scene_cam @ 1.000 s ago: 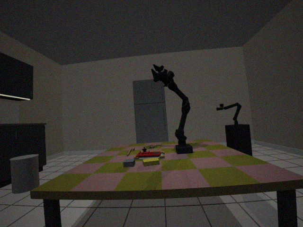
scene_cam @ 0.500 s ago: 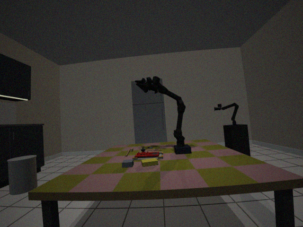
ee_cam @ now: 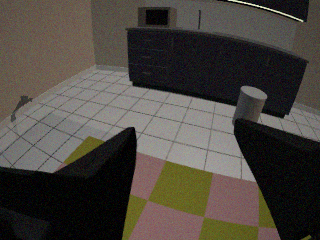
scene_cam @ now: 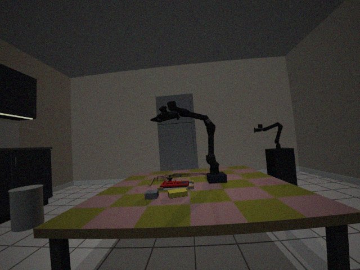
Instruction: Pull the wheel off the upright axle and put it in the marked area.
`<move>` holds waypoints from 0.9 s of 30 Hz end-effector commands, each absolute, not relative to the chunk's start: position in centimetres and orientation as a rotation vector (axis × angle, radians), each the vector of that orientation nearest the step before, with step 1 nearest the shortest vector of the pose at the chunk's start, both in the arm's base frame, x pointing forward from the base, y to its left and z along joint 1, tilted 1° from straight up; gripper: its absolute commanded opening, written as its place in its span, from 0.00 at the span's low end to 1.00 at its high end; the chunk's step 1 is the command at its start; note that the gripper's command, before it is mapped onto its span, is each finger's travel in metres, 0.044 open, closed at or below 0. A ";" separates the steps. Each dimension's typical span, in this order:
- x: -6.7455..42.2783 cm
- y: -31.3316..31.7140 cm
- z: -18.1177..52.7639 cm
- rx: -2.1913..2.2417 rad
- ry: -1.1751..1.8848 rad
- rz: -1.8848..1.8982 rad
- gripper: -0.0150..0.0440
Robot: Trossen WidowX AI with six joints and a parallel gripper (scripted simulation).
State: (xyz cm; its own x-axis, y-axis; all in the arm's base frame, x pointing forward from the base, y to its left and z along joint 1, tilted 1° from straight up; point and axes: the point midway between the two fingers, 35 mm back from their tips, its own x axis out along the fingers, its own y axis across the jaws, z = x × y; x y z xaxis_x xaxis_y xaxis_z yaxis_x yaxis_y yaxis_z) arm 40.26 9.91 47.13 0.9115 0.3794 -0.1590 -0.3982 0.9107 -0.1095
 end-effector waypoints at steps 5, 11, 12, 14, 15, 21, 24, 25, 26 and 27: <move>43.2 7.8 38.5 0.182 0.463 0.257 0.76; 44.0 6.2 32.5 0.413 0.672 0.099 0.76; 44.1 5.9 31.4 0.453 0.706 0.067 0.76; 44.1 5.3 29.4 0.532 0.773 -0.004 0.76; 44.0 5.0 28.3 0.571 0.805 -0.041 0.76; 43.1 3.1 22.5 0.792 0.975 -0.295 0.76; 42.2 2.2 19.6 0.899 1.048 -0.450 0.76; 41.8 1.8 18.7 0.932 1.070 -0.505 0.76; 41.5 1.5 17.8 0.965 1.090 -0.561 0.76; 41.1 1.2 16.9 0.996 1.108 -0.618 0.76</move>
